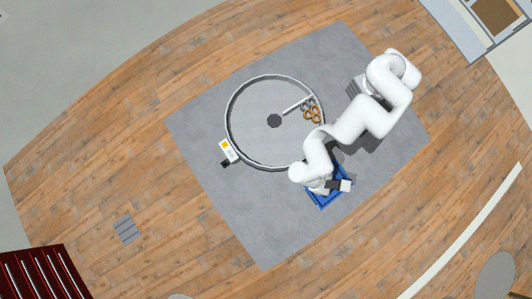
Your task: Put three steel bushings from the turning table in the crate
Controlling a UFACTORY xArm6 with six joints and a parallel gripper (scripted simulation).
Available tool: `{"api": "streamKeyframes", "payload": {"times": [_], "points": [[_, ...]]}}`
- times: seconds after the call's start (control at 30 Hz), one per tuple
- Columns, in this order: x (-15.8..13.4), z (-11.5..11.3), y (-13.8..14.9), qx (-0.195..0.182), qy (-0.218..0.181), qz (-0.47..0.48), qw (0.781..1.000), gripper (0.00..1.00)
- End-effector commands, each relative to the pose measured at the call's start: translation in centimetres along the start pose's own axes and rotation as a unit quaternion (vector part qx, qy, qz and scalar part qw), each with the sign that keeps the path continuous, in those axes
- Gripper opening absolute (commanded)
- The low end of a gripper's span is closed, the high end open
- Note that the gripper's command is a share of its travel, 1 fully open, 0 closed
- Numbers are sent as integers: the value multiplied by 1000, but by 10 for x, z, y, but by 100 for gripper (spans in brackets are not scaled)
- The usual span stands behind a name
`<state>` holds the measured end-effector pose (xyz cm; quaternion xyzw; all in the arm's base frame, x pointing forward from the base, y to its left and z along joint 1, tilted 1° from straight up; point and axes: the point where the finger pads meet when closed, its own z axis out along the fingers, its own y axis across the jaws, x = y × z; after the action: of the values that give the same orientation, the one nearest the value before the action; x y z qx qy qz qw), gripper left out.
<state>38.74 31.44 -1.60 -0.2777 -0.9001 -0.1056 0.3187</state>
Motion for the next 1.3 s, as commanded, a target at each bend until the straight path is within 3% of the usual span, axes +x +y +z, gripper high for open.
{"api": "streamKeyframes", "payload": {"times": [0.0, 0.37, 1.27], "points": [[0, -2, 1, -1, -1, -1, 1000, 11], [-5, -6, -11, -9, -1, 8, 1000, 10], [-70, -61, -170, -103, -2, 120, 987, 10]]}}
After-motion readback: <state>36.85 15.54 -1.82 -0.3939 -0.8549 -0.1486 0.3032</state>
